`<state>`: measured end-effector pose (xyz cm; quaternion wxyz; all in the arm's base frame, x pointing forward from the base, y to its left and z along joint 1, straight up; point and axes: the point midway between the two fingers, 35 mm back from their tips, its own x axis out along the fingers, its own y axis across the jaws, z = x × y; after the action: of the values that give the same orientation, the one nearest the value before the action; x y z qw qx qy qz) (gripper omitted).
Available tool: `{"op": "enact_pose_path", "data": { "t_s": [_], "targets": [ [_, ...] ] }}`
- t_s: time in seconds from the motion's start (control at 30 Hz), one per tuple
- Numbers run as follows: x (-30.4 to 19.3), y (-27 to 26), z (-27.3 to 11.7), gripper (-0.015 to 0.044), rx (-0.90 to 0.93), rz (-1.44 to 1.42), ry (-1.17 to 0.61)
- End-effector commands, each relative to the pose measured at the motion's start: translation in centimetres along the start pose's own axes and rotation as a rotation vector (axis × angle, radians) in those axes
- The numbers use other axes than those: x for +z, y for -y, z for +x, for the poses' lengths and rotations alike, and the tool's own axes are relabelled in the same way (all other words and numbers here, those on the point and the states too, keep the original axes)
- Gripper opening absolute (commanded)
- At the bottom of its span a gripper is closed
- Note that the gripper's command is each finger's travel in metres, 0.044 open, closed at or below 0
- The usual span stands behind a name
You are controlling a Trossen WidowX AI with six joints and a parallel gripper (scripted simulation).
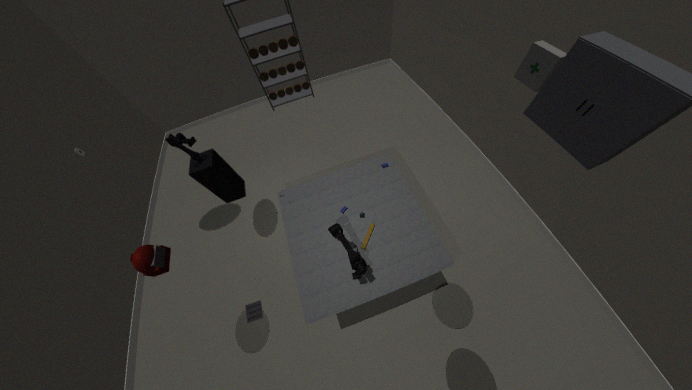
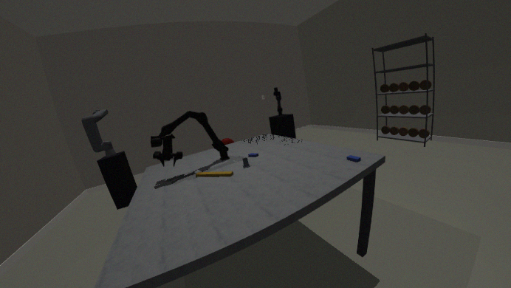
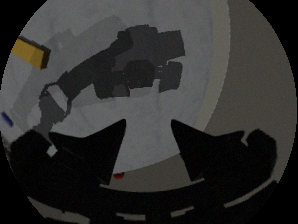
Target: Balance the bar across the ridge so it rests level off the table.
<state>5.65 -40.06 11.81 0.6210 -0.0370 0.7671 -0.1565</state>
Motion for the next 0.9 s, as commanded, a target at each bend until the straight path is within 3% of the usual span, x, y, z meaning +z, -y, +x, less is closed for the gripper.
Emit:
{"op": "enact_pose_path", "data": {
  "t_s": [0.0,0.87],
  "targets": [
    [2.3,-1.8,-0.8,0.0315,0.017,-0.079,0.04],
    [12.0,-14.0,-6.4,0.0315,0.094,-0.595,0.223]
  ]
}}
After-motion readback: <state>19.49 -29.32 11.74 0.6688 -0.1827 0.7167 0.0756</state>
